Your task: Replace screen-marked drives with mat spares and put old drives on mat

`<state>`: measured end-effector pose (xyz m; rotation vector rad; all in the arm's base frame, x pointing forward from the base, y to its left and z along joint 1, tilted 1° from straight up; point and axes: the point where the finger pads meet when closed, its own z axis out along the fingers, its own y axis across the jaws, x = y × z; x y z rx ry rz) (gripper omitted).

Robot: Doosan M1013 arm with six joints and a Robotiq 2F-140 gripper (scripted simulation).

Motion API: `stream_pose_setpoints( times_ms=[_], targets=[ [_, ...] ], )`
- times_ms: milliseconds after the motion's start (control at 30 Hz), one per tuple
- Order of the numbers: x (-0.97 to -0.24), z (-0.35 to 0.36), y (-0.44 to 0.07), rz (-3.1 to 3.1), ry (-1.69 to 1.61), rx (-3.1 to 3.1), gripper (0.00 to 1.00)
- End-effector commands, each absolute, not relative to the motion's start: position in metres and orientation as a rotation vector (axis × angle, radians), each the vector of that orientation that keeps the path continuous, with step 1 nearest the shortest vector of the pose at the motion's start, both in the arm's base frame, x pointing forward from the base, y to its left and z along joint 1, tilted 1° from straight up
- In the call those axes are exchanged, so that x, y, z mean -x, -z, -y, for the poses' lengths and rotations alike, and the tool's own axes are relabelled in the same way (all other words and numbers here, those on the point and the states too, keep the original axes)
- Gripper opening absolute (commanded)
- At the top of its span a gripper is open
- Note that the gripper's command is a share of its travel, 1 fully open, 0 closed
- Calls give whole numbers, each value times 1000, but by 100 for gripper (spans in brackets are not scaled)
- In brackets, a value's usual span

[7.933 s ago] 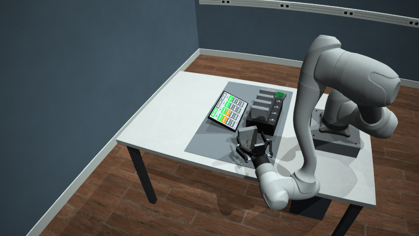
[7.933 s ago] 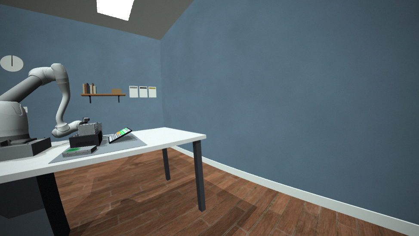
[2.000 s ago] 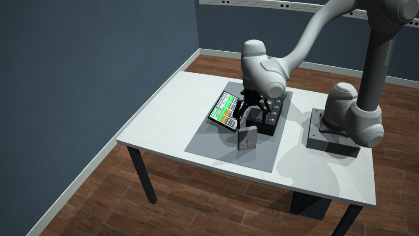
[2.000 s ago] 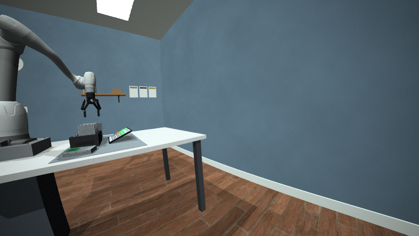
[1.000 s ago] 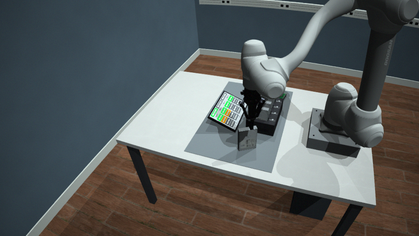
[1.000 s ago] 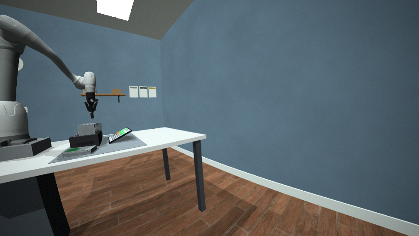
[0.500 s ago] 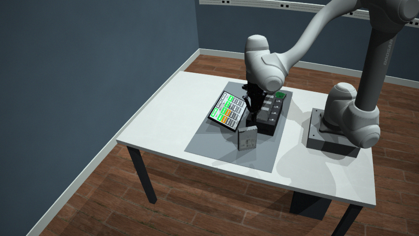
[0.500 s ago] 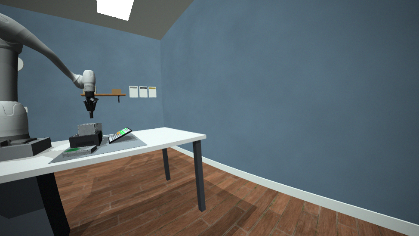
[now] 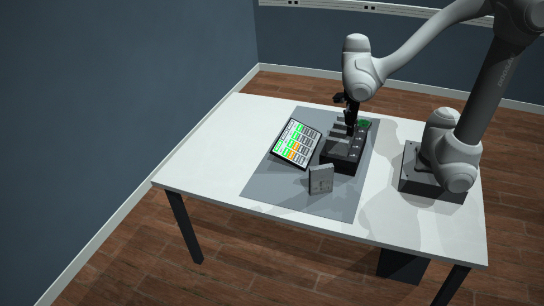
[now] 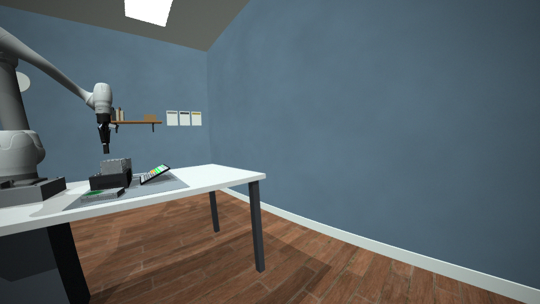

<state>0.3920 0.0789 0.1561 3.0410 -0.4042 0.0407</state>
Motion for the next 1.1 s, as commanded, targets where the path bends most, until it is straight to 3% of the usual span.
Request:
stream_pose_setpoints(
  times_ms=[0,1067],
  targets=[
    [-363,-15,-157,78,-9,-3131,10],
    [-361,-12,-157,63,-9,-3132,10]
  ],
)
